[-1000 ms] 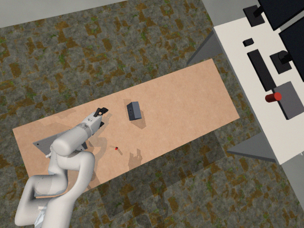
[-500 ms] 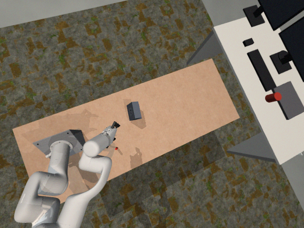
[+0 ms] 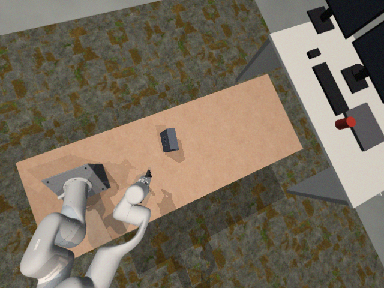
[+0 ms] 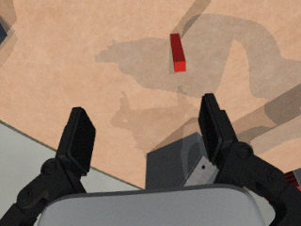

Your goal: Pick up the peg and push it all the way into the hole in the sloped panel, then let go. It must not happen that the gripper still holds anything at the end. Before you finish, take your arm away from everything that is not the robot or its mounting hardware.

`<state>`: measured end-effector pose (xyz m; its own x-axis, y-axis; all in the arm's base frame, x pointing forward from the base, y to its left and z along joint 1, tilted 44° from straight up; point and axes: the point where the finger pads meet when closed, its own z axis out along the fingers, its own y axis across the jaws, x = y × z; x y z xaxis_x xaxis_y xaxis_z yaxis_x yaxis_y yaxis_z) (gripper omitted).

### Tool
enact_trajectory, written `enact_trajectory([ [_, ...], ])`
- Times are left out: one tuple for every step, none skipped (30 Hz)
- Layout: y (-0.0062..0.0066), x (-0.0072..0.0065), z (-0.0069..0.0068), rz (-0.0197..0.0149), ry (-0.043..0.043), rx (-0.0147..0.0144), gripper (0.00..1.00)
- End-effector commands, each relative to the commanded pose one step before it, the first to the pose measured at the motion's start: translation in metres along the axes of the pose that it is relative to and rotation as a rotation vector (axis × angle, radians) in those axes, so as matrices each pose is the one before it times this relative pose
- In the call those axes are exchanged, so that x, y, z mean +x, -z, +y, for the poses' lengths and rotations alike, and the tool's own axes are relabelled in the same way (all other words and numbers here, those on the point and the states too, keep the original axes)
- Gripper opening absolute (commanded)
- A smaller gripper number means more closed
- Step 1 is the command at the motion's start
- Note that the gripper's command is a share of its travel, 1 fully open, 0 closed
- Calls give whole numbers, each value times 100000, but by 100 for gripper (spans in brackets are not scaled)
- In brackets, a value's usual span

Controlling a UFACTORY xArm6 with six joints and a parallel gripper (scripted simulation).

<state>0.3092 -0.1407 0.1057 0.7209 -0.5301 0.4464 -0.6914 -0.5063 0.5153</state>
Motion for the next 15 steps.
enact_trajectory([
  [-2506,-377,3342,-5616,4133,-7064,100],
  [0,0,0,0,0,0,100],
  [-67,-17,80,-156,107,-172,100],
  [0,0,0,0,0,0,100],
  [0,0,0,0,0,0,100],
  [0,0,0,0,0,0,100],
  [-50,3,0,5,-3,-5,100],
  [-149,7,0,14,-6,-13,100],
  [-225,7,1,15,-6,-14,100],
  [-165,3,0,7,-2,-7,100],
  [-153,1,0,3,0,-3,100],
  [-153,0,0,0,2,0,100],
  [-153,-2,0,-3,4,2,100],
  [-153,-4,0,-6,6,5,100],
  [-153,-5,0,-9,7,8,100],
])
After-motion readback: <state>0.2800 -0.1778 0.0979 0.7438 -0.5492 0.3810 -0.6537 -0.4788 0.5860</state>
